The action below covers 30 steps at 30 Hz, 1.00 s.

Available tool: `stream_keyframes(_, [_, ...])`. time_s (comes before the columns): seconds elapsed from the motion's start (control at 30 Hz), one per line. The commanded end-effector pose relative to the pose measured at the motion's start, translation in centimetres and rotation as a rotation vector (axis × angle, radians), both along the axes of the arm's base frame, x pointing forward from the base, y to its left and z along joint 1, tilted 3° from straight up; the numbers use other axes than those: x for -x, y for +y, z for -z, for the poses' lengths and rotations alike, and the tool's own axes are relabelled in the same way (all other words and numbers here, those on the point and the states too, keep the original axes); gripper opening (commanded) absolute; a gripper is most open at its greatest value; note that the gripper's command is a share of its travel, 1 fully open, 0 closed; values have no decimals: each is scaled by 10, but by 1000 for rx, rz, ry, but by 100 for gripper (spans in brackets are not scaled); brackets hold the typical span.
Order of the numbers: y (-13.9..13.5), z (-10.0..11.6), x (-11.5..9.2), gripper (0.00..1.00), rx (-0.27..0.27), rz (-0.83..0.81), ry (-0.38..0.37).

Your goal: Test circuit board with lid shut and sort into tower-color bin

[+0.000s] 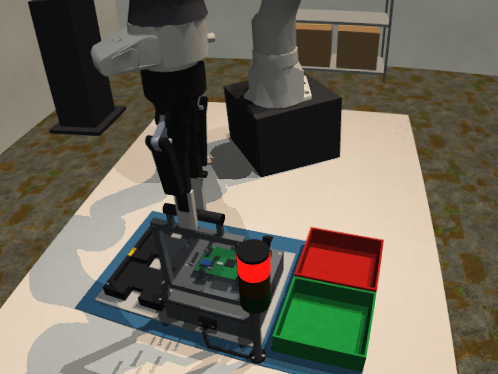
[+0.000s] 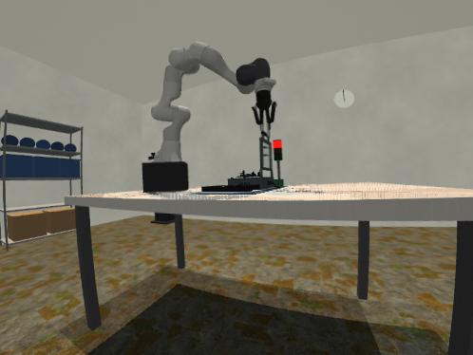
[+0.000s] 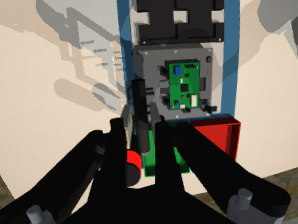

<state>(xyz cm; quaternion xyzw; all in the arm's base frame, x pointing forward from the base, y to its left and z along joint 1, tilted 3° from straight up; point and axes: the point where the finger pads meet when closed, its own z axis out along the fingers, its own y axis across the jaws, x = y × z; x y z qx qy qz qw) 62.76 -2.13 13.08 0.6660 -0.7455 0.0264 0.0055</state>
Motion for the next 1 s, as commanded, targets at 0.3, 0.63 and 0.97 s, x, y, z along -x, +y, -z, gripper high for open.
stream_keyframes(0.3, [3, -1, 0, 0, -2, 1, -3])
stream_keyframes(0.63, [3, -1, 0, 0, -2, 1, -3])
stream_keyframes(0.97, [3, -1, 0, 0, -2, 1, -3])
